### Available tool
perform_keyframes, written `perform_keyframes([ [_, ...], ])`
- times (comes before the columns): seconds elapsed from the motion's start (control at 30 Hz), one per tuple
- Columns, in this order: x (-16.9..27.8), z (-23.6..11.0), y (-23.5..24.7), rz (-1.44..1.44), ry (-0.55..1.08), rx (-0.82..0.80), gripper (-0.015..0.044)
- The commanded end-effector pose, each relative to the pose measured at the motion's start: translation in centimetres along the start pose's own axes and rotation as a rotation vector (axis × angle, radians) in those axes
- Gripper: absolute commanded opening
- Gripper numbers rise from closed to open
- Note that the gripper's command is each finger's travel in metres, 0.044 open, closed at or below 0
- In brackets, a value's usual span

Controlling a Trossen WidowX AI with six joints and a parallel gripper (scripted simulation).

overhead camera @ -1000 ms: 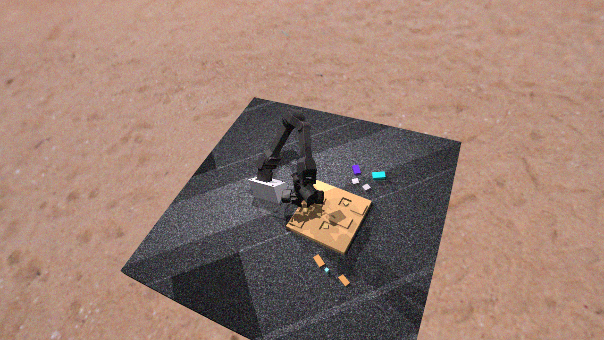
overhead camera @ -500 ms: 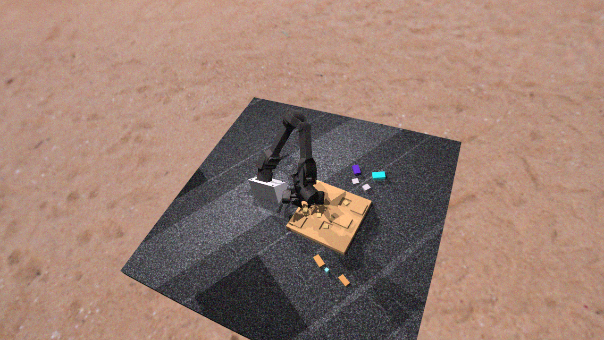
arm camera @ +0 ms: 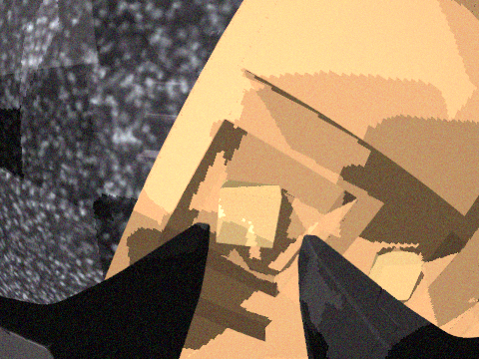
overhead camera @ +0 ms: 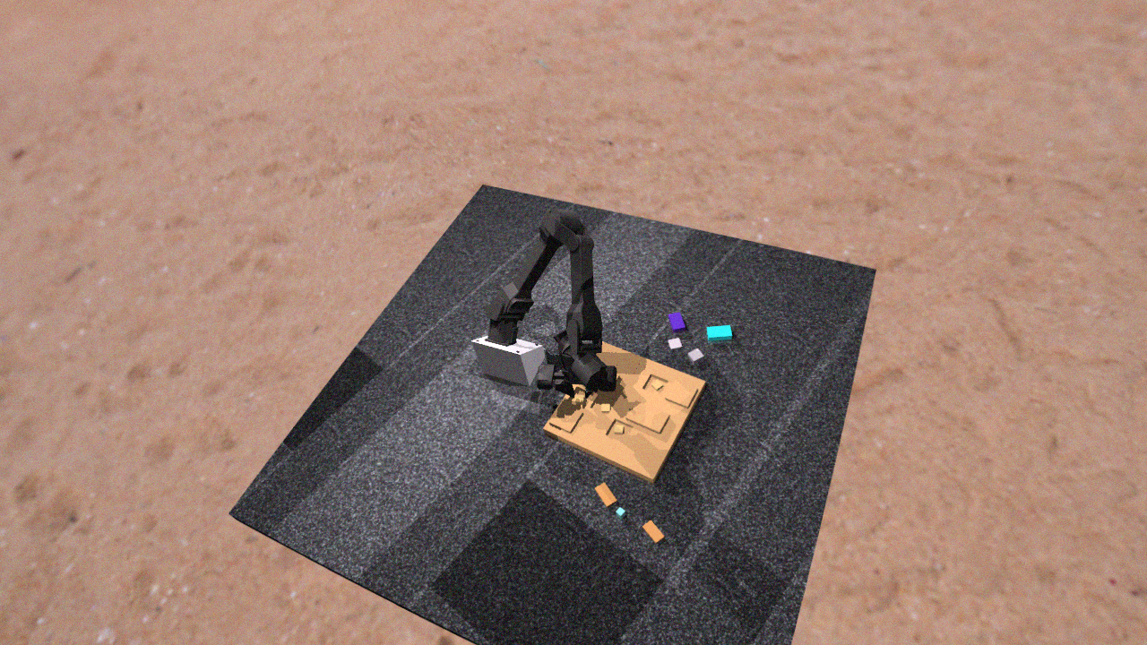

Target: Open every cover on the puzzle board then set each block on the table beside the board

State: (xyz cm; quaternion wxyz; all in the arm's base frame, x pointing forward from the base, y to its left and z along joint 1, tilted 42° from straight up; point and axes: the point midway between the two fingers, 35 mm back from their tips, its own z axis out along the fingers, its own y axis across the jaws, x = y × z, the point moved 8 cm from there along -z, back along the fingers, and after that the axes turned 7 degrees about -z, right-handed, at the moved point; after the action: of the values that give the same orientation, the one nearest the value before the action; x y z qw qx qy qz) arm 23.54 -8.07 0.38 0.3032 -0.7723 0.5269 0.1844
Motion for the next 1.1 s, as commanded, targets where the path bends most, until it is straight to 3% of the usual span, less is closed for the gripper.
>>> perform_keyframes([
  [0.0, -0.2, 0.4, 0.2, 0.010, -0.007, 0.000, 0.0144],
  [0.77, -0.2, 1.6, 0.2, 0.010, -0.008, 0.000, 0.0144],
  [1.07, -0.1, 1.4, 0.0, 0.001, -0.002, -0.001, 0.0084],
])
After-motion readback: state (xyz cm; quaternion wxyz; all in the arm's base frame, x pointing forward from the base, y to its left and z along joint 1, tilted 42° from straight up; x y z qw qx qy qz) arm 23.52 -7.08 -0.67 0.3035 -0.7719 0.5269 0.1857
